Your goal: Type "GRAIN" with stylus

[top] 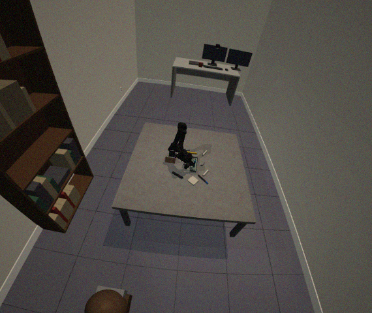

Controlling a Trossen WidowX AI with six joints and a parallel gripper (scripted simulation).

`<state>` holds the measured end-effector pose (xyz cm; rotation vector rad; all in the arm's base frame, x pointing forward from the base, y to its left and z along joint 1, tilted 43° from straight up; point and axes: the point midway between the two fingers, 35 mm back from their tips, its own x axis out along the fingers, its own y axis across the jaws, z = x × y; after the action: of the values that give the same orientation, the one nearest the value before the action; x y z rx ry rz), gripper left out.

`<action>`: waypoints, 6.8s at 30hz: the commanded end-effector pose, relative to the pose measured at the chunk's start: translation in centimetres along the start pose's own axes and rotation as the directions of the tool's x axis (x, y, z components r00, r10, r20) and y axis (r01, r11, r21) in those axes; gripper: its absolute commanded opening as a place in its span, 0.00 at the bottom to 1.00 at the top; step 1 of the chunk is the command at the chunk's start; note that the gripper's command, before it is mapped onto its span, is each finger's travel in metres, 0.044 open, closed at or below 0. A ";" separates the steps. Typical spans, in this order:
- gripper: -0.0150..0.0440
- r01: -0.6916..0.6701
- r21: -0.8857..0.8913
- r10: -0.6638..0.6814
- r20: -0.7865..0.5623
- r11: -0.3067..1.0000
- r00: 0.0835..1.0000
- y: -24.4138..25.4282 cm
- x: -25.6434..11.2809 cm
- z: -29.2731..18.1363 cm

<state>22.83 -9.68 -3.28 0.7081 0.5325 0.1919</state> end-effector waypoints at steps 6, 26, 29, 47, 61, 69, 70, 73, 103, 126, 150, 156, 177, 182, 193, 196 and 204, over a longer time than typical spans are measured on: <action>0.39 0.004 0.011 -0.004 -0.004 1.000 1.000 0.0 0.1 -0.4; 0.39 0.004 0.011 -0.004 -0.004 1.000 1.000 0.0 0.5 -1.1; 0.39 0.004 0.011 -0.004 -0.004 1.000 1.000 0.0 0.4 -0.8; 0.39 0.005 0.010 -0.005 -0.005 1.000 1.000 -0.1 -1.3 2.1; 0.36 0.010 0.018 -0.010 -0.008 1.000 1.000 -0.1 -1.5 2.3; 0.25 0.017 0.014 -0.017 -0.025 1.000 1.000 1.3 -1.1 2.8; 0.25 0.018 0.013 -0.018 -0.028 1.000 0.999 1.5 -1.1 2.9; 0.25 0.022 0.011 -0.021 -0.035 1.000 0.999 2.3 -0.9 3.1; 0.25 0.017 0.010 -0.016 -0.023 1.000 1.000 10.5 0.1 4.1; 0.25 0.000 0.018 0.000 -0.004 1.000 1.000 12.3 1.1 2.2; 0.34 0.000 0.018 0.000 -0.004 1.000 1.000 12.2 1.1 2.2; 0.39 0.000 0.018 0.000 -0.004 1.000 1.000 12.1 1.2 2.2; 0.39 0.000 0.018 0.000 -0.004 1.000 1.000 12.1 1.5 1.7; 0.39 0.000 0.018 0.000 -0.004 1.000 1.000 12.1 1.6 1.6; 0.39 0.000 0.018 0.001 -0.004 1.000 1.000 12.1 1.7 1.3; 0.39 0.000 0.018 0.001 -0.004 1.000 1.000 12.1 1.7 1.3; 0.39 0.000 0.018 0.001 -0.004 1.000 1.000 12.1 1.8 1.2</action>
<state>25.19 -0.67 5.00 0.7192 0.5347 0.1963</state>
